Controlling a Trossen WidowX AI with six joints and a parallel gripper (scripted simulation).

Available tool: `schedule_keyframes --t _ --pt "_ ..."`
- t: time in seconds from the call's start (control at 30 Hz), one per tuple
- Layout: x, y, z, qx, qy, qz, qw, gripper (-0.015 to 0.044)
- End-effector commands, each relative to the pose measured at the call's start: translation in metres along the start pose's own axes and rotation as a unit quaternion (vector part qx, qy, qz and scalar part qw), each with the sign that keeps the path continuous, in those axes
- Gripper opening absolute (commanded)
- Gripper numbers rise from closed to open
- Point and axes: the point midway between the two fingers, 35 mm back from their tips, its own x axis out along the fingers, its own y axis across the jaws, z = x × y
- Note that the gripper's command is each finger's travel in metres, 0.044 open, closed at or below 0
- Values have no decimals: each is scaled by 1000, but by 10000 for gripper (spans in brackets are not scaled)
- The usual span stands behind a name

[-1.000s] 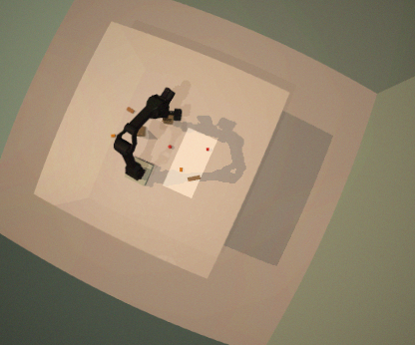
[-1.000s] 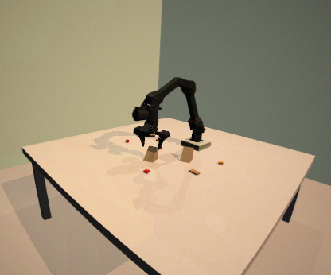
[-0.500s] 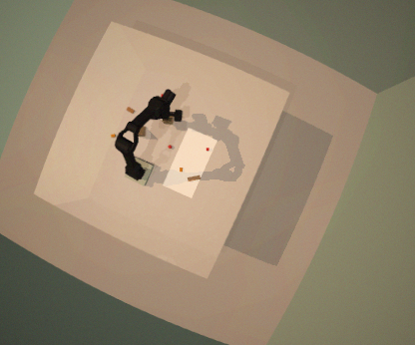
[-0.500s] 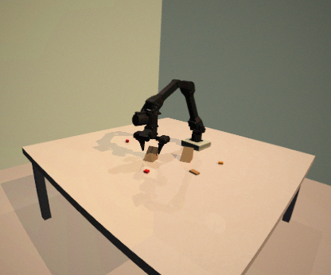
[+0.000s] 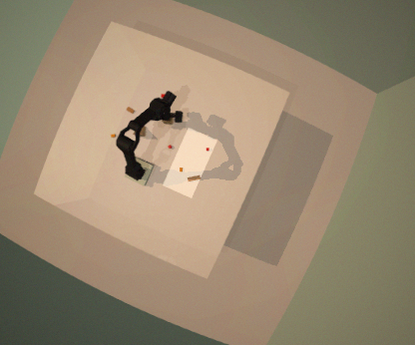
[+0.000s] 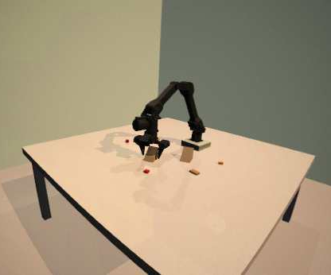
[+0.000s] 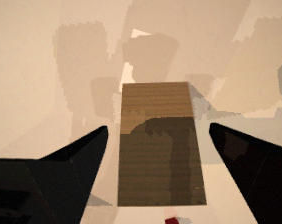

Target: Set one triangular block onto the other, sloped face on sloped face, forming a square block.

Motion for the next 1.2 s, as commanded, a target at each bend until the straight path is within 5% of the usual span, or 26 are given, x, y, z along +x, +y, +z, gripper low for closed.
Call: schedule_keyframes --t 0.0,0.2,0.47,0.73,1.17 --pt "7 1 -3 2 6 1 1000 414" --pt "7 1 -3 2 6 1 1000 256" --pt "7 1 -3 2 6 1 1000 203" --pt "-8 1 -2 1 4 1 1000 0" --pt "-23 1 -1 19 3 1 1000 0"
